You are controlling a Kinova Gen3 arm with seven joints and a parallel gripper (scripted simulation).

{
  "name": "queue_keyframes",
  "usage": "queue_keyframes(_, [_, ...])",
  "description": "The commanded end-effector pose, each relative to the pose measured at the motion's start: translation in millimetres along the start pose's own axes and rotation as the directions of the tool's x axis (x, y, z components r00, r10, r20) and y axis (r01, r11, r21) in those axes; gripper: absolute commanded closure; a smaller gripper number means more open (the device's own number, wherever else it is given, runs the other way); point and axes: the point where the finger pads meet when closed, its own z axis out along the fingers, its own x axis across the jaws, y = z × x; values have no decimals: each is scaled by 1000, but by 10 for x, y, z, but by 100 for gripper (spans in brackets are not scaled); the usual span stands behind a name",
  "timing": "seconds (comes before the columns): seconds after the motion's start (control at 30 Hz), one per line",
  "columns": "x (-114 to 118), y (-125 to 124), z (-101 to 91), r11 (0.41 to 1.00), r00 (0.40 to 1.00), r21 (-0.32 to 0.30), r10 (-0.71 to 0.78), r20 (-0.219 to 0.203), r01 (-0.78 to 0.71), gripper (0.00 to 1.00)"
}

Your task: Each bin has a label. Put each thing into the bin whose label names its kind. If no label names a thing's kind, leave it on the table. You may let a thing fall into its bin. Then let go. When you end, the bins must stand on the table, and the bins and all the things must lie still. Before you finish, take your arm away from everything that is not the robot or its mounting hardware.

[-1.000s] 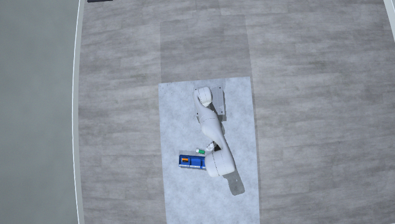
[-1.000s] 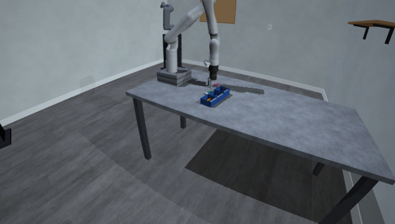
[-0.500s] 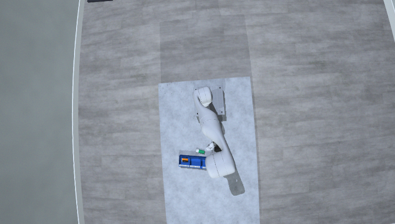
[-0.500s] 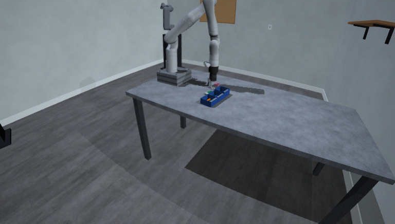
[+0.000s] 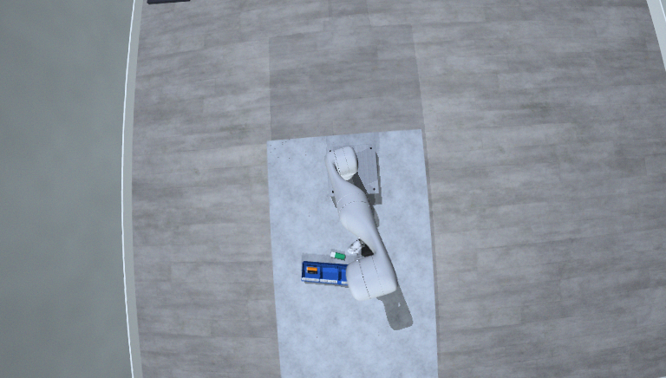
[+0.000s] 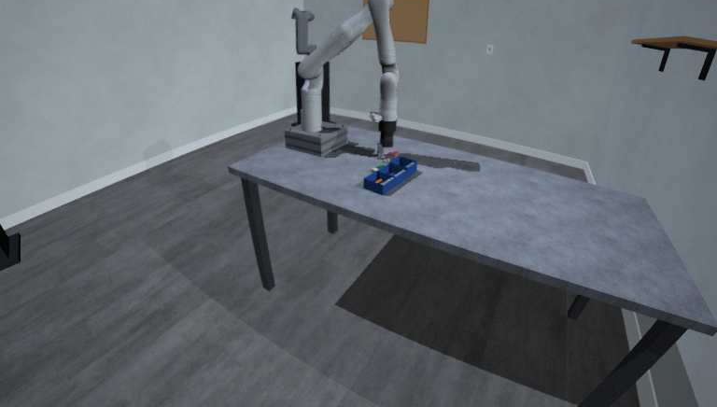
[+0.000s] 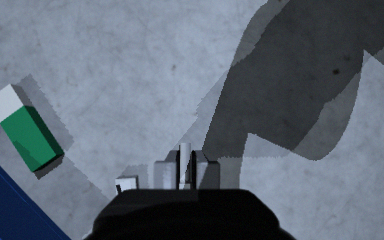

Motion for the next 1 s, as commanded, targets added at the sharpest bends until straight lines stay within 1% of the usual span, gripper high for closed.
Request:
queue_keyframes(0.0, [-8, 5, -1, 1000, 1000, 0, -3, 1, 3, 68])
queue_keyframes(0.6, [-8, 5, -1, 1000, 1000, 0, -3, 1, 3, 68])
queue_keyframes(0.87, [0, -8, -277, 1000, 1000, 4, -9, -2, 9, 68])
queue_keyframes(0.93, [0, -8, -277, 1000, 1000, 4, -9, -2, 9, 68])
queue_keyframes(0.97, [-4, -7, -311, 1000, 1000, 4, -9, -1, 9, 68])
